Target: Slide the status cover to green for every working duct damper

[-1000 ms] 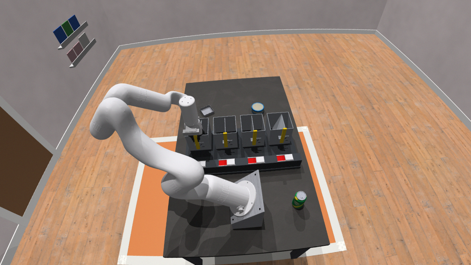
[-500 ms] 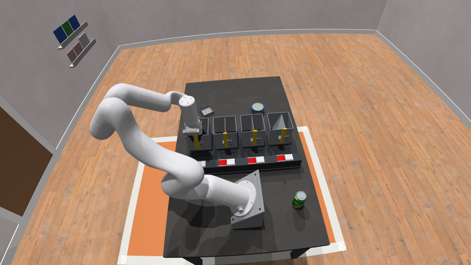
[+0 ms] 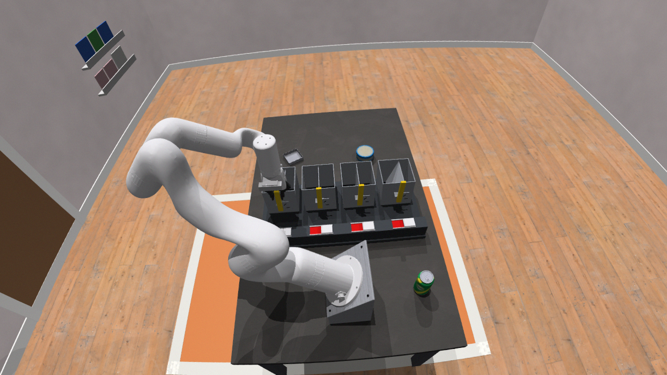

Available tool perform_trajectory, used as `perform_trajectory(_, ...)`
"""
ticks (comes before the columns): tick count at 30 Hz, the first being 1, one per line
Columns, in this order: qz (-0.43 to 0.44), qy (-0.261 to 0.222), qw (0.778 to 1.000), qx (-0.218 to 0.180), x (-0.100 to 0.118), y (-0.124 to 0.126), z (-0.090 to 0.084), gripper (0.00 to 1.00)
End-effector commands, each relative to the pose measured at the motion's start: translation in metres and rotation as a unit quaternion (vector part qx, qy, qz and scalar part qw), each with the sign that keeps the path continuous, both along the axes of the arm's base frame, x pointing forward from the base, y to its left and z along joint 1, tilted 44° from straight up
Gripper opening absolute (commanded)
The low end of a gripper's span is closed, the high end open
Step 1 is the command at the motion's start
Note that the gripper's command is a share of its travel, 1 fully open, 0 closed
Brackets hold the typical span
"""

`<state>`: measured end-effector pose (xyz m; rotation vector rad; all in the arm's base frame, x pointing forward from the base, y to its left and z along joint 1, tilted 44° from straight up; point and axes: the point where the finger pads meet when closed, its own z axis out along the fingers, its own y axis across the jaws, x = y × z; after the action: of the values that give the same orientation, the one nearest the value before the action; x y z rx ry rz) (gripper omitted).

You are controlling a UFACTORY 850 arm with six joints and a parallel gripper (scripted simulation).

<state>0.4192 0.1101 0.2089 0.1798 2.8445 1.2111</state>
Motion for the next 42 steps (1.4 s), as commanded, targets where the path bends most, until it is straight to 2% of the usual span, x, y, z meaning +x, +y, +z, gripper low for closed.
perform_trajectory(1, 0.0, -0.001, 1.0, 0.0, 0.0, -0.007, 0.007, 0.39)
perform_trajectory(13, 0.0, -0.001, 1.0, 0.0, -0.004, -0.039, 0.038, 0.39)
perform_trajectory(22, 0.0, -0.001, 1.0, 0.0, -0.005, -0.051, 0.049, 0.39)
perform_trajectory(28, 0.0, -0.001, 1.0, 0.0, -0.004, -0.053, 0.051, 0.39)
perform_trajectory(30, 0.0, 0.0, 1.0, -0.004, 0.019, -0.057, 0.055, 0.39)
perform_trajectory(32, 0.0, 0.0, 1.0, -0.004, 0.019, -0.057, 0.055, 0.39)
perform_trajectory(33, 0.0, 0.0, 1.0, -0.008, 0.04, -0.062, 0.058, 0.39)
perform_trajectory(42, -0.001, 0.001, 1.0, -0.017, 0.098, -0.074, 0.068, 0.39)
